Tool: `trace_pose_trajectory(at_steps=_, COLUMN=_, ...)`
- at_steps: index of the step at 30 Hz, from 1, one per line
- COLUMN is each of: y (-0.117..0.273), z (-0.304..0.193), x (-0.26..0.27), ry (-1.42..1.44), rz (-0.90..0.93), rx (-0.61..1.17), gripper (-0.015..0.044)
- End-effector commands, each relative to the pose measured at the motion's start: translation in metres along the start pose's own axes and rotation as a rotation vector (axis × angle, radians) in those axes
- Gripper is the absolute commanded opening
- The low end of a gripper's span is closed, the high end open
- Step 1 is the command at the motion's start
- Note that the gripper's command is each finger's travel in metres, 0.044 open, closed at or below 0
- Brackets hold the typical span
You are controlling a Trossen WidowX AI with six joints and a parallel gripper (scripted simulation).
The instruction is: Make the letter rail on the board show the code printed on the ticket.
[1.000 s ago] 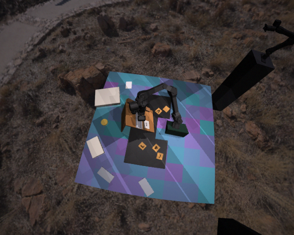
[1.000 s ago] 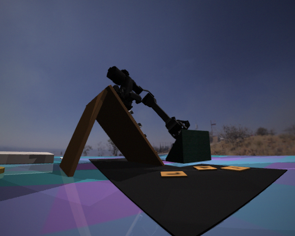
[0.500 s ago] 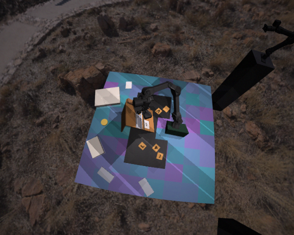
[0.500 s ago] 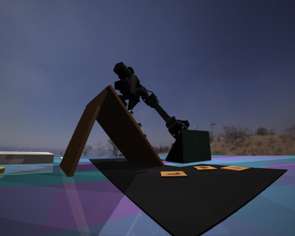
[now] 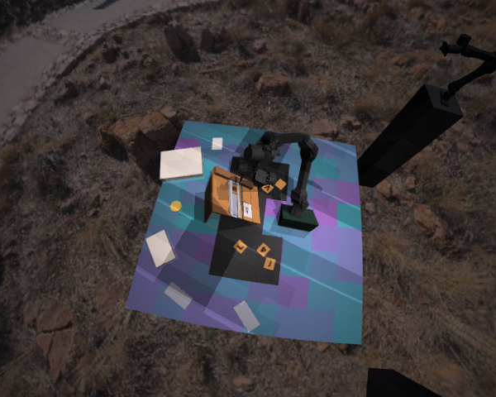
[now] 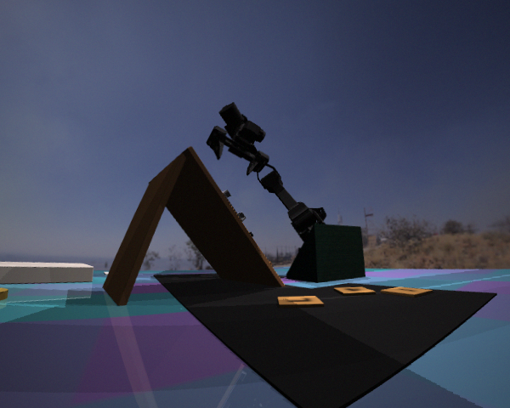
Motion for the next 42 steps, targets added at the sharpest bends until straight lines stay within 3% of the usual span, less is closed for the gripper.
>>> trace_pose_trajectory(at_steps=1, y=0.025, z=0.000, x=0.015, ry=0.327, rz=-0.049, rx=-0.083, gripper=0.0440)
trace_pose_trajectory(at_steps=17, y=0.025, z=0.000, x=0.015, ry=0.327, rz=-0.049, rx=-0.083, gripper=0.0440)
trace_pose_trajectory(at_steps=19, y=0.016, z=0.009, x=0.013, ry=0.300, rz=-0.030, rx=-0.080, gripper=0.0387)
trace_pose_trajectory(at_steps=21, y=-0.008, z=0.036, x=0.011, ry=0.224, rz=0.020, rx=-0.066, gripper=0.0340)
trace_pose_trajectory(at_steps=32, y=-0.161, z=0.160, x=0.073, ry=-0.234, rz=0.237, rx=0.161, gripper=0.0340)
trace_pose_trajectory(at_steps=42, y=-0.273, z=0.183, x=0.184, ry=-0.589, rz=0.239, rx=0.466, gripper=0.0340)
Point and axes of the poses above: the point midway between the two fingers, 35 mm back from their tips, its own y axis back along the fingers, its own x axis across the jaws, z = x × y, the point moved 7 cm from there along y, back along the fingers, and after that the axes turned 1 degree about y, right-handed, at the moved point
